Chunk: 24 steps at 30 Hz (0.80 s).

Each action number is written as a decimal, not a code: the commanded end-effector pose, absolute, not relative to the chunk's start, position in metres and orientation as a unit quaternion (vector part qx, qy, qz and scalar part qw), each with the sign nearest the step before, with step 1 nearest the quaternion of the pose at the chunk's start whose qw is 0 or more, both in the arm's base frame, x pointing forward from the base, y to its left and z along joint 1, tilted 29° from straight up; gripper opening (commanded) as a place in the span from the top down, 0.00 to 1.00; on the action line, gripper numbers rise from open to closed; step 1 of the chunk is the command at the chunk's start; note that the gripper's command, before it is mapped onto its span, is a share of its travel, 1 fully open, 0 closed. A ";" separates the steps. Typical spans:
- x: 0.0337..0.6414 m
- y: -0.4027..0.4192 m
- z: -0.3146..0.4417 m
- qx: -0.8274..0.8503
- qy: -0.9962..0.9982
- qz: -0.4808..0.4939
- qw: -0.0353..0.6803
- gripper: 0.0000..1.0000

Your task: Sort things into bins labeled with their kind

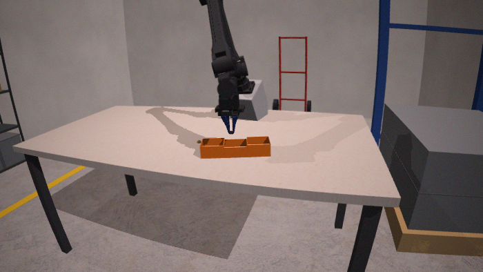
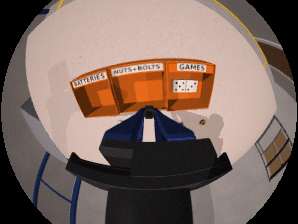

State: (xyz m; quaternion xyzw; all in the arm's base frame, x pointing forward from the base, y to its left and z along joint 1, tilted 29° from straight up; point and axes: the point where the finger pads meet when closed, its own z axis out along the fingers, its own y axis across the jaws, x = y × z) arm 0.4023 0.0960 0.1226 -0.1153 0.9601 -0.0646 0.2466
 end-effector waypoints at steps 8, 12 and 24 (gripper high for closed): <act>0.422 0.114 0.140 -0.165 0.948 -0.074 0.262 0.87; 0.414 0.117 0.133 -0.173 0.948 -0.074 0.256 0.87; 0.417 0.117 0.137 -0.165 0.949 -0.072 0.260 0.87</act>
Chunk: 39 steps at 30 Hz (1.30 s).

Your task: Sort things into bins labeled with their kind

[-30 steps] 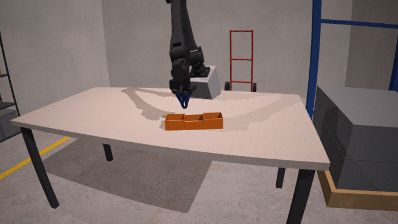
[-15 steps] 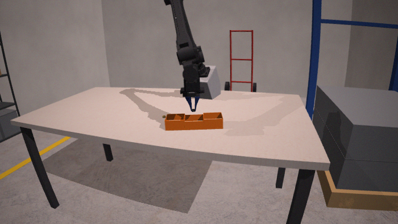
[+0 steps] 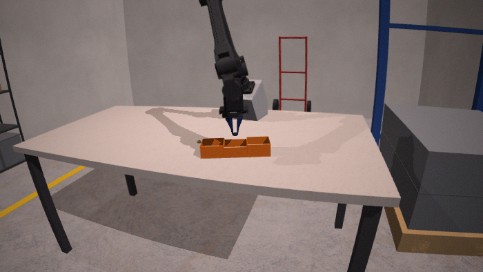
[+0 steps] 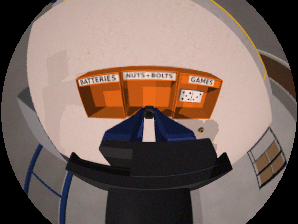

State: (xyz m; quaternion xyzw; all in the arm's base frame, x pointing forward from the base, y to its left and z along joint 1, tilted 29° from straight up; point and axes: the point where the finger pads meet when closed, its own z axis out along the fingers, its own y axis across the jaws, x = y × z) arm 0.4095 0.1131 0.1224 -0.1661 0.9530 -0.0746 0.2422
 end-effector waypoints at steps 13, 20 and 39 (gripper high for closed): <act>0.420 0.109 0.109 -0.166 0.952 -0.076 0.246 0.87; 0.427 0.108 0.097 -0.166 0.952 -0.076 0.246 0.87; 0.442 0.113 0.089 -0.165 0.949 -0.072 0.258 0.87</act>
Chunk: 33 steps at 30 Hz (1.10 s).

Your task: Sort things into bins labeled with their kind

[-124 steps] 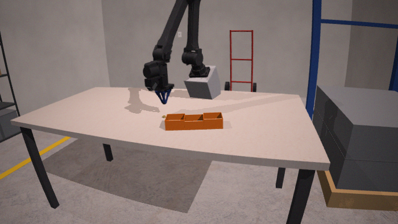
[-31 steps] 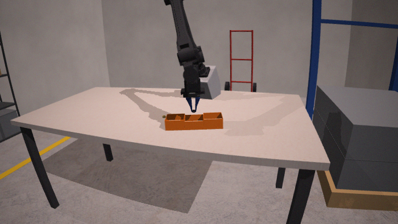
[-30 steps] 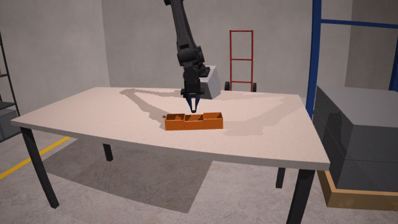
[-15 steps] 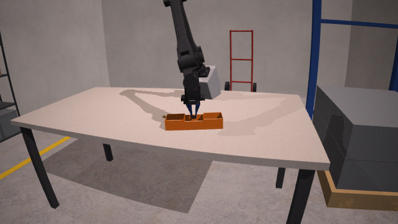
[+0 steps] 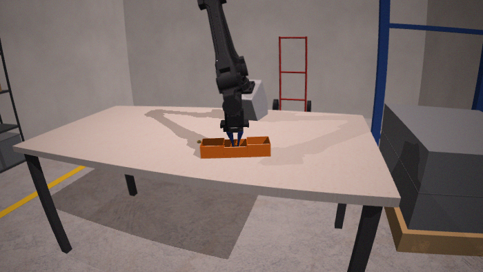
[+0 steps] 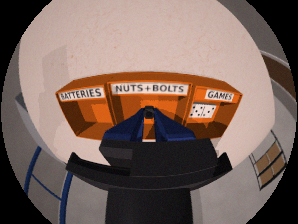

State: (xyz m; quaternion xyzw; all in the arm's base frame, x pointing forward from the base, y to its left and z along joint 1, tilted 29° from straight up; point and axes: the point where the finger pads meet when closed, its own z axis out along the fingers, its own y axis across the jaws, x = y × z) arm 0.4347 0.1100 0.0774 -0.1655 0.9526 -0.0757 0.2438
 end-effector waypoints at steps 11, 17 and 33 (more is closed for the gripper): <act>0.442 0.113 0.089 -0.165 0.949 -0.072 0.258 0.68; 0.442 0.113 0.089 -0.165 0.949 -0.072 0.258 0.68; 0.430 0.117 0.099 -0.167 0.949 -0.070 0.257 0.68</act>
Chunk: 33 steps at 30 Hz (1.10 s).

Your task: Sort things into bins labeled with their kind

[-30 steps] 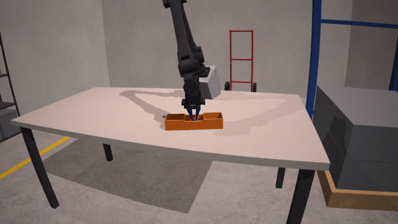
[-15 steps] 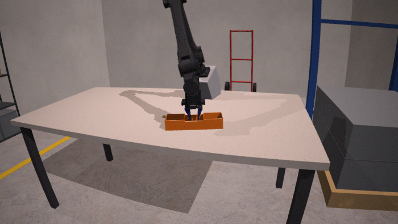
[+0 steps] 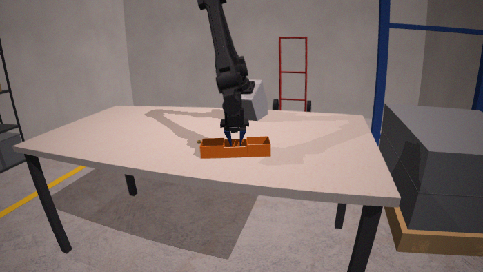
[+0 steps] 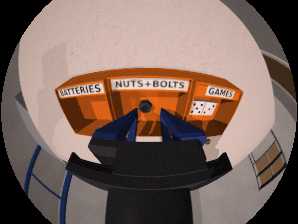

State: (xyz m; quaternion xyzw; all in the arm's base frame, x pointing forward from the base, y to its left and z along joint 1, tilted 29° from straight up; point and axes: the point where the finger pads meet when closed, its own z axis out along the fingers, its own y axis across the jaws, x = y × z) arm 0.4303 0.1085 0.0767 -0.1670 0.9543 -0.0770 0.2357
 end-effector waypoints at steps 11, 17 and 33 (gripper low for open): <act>0.430 0.117 0.116 -0.163 0.948 -0.071 0.264 0.68; 0.430 0.121 0.129 -0.164 0.946 -0.068 0.270 0.68; 0.417 0.117 0.138 -0.165 0.949 -0.072 0.260 0.68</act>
